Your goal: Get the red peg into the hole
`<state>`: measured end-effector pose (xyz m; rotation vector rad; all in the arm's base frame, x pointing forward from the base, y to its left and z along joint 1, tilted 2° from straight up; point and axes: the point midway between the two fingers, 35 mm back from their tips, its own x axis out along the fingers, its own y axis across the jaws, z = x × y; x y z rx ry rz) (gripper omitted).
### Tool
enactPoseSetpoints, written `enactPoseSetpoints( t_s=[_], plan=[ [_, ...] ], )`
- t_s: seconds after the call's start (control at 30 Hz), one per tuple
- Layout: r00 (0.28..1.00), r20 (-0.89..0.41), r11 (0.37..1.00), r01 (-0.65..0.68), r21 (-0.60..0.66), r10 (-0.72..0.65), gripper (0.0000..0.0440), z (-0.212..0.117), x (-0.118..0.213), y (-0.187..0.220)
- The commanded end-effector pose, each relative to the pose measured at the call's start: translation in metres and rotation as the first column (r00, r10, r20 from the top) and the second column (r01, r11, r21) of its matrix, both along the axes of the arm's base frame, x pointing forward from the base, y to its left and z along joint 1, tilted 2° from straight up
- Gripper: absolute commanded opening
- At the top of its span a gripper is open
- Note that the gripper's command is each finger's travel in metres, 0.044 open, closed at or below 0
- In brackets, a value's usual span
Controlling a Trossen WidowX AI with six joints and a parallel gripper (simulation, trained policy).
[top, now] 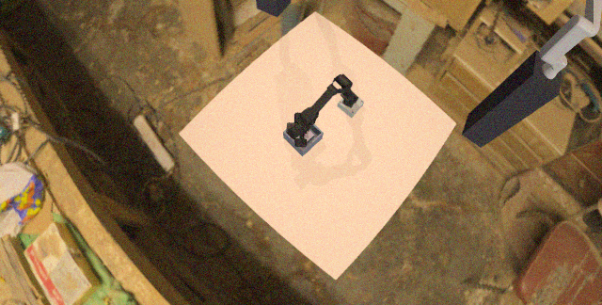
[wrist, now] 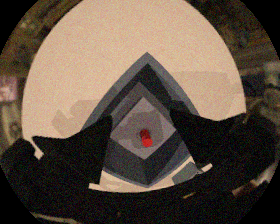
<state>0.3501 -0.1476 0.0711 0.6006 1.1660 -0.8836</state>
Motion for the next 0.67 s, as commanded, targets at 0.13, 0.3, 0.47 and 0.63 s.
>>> enactPoseSetpoints(
  t_s=[0.13,0.3,0.47,0.63],
  plan=[
    [0.997,0.071,0.999,-0.005,-0.043,0.008,0.0440,0.014,0.023,-0.015],
    [0.995,0.096,0.998,-0.002,-0.069,0.009,0.0440,0.022,0.031,-0.024],
    [0.992,0.128,0.995,0.005,-0.098,0.008,0.0440,0.032,0.040,-0.034],
    [0.989,0.148,0.993,0.010,-0.114,0.007,0.0440,0.037,0.045,-0.039]
  ],
)
